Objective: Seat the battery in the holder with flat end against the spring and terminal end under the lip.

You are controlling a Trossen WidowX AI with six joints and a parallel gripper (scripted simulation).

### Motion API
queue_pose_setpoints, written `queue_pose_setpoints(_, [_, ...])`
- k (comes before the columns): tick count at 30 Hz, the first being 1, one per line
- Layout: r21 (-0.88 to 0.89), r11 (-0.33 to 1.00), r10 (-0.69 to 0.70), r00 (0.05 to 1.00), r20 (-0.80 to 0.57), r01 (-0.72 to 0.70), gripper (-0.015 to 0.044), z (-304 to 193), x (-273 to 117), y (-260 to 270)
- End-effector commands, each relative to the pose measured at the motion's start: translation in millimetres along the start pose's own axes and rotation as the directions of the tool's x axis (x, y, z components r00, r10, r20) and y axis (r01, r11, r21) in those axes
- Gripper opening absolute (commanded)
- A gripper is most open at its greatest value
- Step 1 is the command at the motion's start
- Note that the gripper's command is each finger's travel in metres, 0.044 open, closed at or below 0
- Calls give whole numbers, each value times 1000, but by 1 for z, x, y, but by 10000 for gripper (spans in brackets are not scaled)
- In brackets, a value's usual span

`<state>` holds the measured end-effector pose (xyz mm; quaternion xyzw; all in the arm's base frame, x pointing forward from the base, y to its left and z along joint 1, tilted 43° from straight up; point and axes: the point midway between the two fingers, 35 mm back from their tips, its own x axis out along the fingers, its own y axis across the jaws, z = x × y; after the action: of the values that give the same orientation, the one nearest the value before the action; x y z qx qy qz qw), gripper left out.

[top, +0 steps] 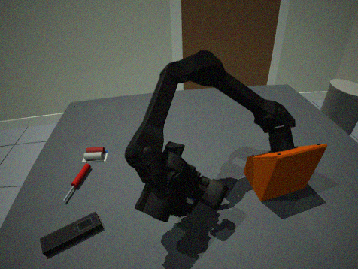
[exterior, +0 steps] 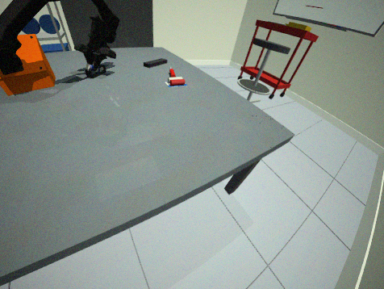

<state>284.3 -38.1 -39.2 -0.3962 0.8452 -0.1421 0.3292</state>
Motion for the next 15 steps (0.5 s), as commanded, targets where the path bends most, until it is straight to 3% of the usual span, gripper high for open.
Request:
queue_pose_setpoints(1, [5,1000,-2,1000,-7,2,83,2,0,-1])
queue_pose_setpoints(15, [6,1000,2,1000,-6,-2,83,11,-3,-1])
